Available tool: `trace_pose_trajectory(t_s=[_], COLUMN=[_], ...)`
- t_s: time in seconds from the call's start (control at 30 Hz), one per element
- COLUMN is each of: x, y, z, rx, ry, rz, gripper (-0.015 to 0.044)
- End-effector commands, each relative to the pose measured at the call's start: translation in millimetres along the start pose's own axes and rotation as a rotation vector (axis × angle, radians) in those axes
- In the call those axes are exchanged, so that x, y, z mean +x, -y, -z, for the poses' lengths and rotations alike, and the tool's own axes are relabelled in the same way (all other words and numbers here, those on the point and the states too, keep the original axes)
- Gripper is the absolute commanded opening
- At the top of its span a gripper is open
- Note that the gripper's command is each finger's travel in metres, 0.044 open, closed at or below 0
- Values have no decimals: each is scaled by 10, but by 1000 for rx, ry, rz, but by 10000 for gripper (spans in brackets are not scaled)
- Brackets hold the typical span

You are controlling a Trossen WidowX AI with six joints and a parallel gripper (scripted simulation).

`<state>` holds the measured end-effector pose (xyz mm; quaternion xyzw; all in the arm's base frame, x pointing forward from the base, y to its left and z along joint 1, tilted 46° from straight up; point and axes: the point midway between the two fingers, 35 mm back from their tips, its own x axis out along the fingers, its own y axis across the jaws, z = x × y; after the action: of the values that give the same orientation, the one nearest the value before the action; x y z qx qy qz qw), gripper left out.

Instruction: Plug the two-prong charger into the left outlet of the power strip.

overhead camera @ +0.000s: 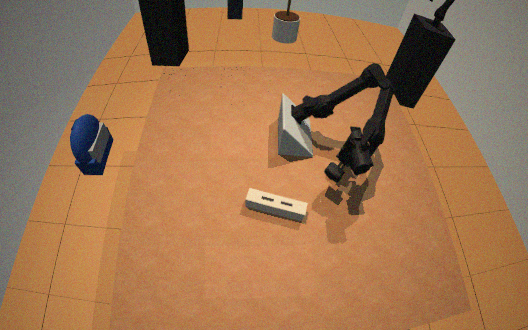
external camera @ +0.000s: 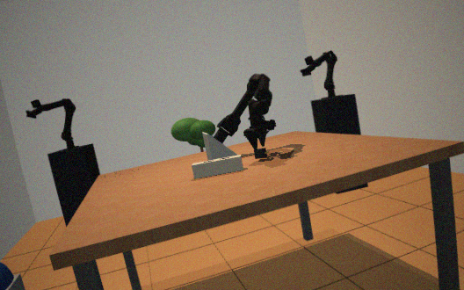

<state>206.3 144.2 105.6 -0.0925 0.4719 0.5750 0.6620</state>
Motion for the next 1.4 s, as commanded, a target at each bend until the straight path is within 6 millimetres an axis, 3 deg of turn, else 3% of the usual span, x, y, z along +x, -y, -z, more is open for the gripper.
trace_pose_trajectory(t_s=[0.0,0.67,1.07,1.23,1.37], x=[71,349,321,321,265], y=[0,-15,-15,-15,-7], z=[22,5,-21,-21,-15], rx=[10,10,0,0,1], ry=[-6,-3,2,2,0], rz=[-1,-4,-5,-5,-3], gripper=[440,440,125,92,0])
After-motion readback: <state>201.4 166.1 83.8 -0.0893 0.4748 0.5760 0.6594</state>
